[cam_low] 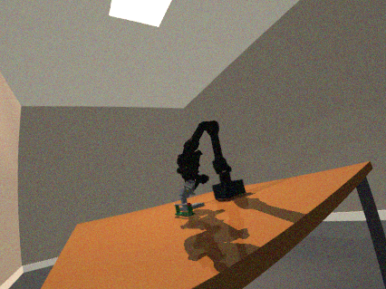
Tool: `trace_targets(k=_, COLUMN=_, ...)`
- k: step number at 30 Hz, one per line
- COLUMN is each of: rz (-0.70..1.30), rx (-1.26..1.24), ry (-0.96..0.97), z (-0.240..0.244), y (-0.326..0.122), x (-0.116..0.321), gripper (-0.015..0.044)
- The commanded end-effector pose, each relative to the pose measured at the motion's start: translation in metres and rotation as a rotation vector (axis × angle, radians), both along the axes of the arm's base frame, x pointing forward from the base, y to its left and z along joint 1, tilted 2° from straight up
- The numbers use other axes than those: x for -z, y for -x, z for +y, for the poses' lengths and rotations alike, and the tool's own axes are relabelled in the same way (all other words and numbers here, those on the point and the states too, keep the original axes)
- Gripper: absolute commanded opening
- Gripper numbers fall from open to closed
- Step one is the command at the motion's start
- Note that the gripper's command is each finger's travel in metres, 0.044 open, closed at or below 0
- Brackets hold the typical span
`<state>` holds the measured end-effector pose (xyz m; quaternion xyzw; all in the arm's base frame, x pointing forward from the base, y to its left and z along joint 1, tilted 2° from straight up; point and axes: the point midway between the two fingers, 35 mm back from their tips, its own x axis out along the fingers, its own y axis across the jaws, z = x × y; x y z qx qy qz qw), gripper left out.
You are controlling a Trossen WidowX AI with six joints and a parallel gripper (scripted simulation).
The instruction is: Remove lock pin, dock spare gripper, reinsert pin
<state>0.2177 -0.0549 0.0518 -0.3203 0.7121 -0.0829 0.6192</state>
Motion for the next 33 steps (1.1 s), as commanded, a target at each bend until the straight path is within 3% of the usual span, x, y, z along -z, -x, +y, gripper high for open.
trace_targets(k=1, rz=0.033, rx=-0.058, ry=0.054, z=0.003, y=-0.001, x=-0.005, gripper=0.0000)
trace_targets(k=33, rz=0.274, rx=-0.597, ry=0.491, z=0.046, y=-0.003, x=-0.049, gripper=0.0000)
